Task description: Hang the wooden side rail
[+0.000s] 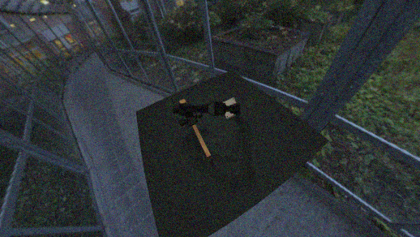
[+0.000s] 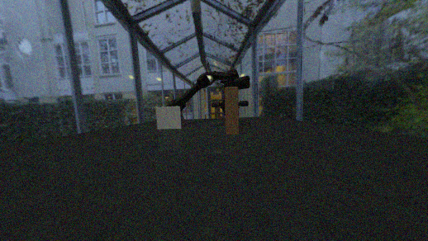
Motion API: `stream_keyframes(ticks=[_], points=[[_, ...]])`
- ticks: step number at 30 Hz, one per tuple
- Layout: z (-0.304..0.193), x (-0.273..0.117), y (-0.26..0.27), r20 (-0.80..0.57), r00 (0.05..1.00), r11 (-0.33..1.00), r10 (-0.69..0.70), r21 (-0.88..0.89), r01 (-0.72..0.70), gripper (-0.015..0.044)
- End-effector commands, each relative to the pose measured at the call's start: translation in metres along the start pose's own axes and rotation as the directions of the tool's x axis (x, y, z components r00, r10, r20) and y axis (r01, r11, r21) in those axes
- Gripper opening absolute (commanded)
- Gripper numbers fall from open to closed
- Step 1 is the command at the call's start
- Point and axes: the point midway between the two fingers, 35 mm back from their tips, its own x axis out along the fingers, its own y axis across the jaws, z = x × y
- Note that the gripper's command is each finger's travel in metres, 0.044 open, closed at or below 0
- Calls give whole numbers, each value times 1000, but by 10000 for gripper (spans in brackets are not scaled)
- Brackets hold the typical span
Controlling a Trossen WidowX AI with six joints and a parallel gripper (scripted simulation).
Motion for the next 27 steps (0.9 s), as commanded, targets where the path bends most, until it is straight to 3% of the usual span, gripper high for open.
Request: stream_keyframes(ticks=[1, 27], points=[[-4, -4, 1, -1, 1000, 1000, -9, 4, 9, 0], [-6, -5, 0, -1, 1000, 1000, -10, 4, 10, 0]])
